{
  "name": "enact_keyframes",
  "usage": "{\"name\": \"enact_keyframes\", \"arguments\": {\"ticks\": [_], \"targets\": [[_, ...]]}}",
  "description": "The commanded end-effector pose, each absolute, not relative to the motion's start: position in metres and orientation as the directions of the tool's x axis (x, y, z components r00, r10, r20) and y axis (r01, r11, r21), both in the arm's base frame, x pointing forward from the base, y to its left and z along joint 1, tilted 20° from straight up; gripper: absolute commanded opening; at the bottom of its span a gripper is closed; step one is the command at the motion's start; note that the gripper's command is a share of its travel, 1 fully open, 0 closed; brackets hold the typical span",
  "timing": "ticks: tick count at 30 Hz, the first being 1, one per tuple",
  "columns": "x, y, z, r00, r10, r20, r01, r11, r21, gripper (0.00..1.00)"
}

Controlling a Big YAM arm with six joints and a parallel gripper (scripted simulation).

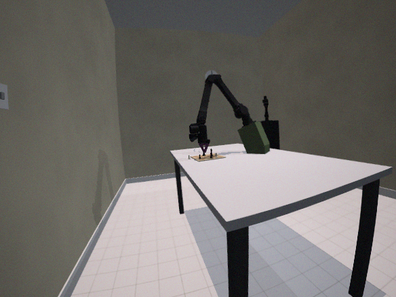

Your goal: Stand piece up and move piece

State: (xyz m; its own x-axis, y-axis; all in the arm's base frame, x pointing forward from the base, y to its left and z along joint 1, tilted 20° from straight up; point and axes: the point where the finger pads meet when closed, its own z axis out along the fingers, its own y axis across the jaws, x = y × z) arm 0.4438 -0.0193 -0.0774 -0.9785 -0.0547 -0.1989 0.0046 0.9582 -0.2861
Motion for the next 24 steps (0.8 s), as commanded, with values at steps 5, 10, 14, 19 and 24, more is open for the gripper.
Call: {"name": "enact_keyframes", "arguments": {"ticks": [5,10,14,19,24], "targets": [[0.463,-0.024,-0.085,-0.971,-0.068,-0.227,0.000,0.958,-0.287,0.00],[0.469,-0.023,-0.072,-0.965,-0.071,-0.254,0.005,0.958,-0.286,0.00],[0.465,-0.023,-0.081,-0.970,-0.070,-0.234,0.001,0.958,-0.287,0.00],[0.465,-0.023,-0.081,-0.970,-0.069,-0.234,0.001,0.958,-0.287,0.00],[0.465,-0.023,-0.081,-0.970,-0.069,-0.234,0.001,0.958,-0.287,0.00]]}}
